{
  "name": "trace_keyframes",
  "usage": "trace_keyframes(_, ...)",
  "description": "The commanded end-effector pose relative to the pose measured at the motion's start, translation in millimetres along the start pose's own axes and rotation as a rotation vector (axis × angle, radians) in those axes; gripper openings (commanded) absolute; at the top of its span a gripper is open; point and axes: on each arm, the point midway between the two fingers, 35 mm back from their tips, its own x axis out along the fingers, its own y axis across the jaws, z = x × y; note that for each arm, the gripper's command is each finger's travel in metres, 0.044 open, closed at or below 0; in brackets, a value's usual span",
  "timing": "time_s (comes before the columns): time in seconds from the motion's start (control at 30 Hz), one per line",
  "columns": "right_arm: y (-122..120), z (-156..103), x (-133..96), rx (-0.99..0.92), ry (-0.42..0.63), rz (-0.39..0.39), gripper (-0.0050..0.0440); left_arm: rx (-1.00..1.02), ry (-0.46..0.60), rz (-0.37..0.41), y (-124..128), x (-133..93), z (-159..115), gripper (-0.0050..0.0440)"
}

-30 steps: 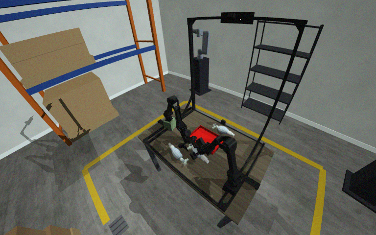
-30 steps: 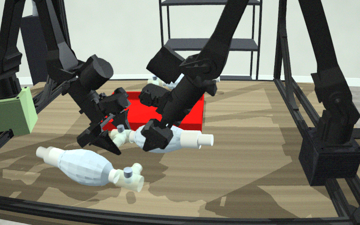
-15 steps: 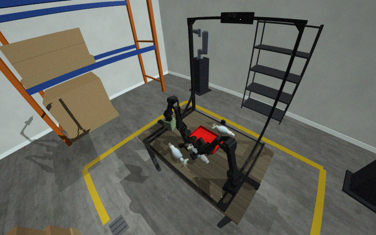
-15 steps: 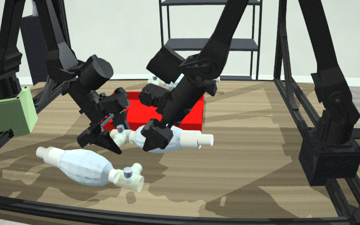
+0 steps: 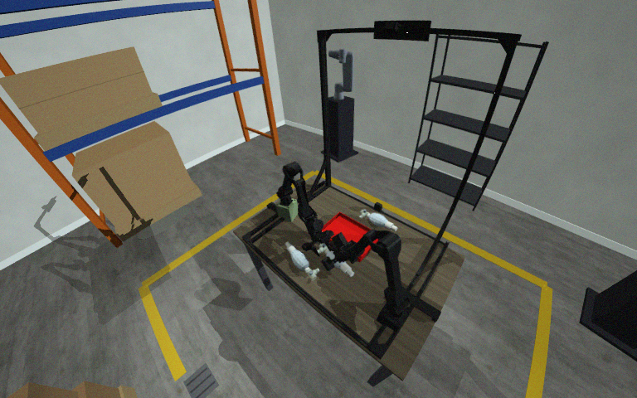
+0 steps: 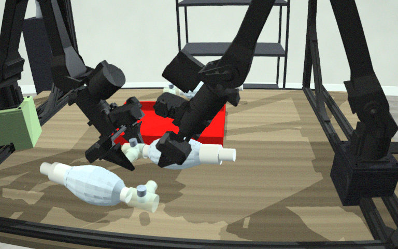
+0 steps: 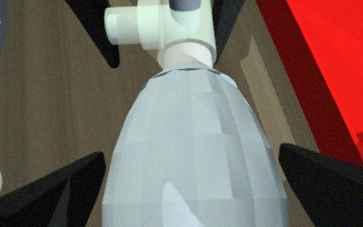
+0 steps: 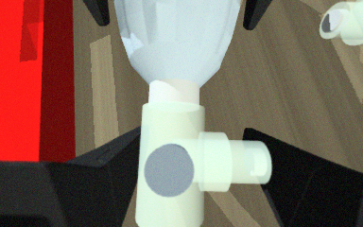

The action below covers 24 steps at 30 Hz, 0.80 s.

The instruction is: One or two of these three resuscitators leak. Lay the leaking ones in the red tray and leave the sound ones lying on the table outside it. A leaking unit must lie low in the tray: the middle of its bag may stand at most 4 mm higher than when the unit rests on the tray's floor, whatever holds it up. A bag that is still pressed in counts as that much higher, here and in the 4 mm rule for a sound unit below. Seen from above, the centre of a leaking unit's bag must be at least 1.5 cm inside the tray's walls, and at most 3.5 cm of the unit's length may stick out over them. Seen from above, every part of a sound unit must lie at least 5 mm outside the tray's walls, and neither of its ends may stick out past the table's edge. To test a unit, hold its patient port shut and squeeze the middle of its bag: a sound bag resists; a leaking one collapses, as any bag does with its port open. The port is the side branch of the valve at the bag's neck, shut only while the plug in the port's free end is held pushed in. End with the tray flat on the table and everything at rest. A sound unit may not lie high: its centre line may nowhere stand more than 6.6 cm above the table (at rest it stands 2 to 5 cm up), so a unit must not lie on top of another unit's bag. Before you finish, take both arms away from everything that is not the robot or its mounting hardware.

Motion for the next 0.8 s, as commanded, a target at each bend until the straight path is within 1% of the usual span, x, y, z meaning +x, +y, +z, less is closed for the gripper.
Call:
trace_keyframes(0.0, 0.3, 0.5, -0.2, -0.001, -0.001, 0.001, 0.0000, 0.001, -0.002, -0.002, 0.0, -0.3, 0.5, 0.0440)
trace_keyframes(0.03, 1.0, 0.3, 0.2, -0.001, -0.001, 0.002, 0.0000, 0.001, -0.003, -0.002, -0.2, -0.2, 1.0, 0.0000)
trace_keyframes(0.77, 1.0, 1.2, -0.1, -0.001, -0.004, 0.002, 0.0000, 0.002, -0.001, 0.002, 0.4, 0.0, 0.3, 0.0000)
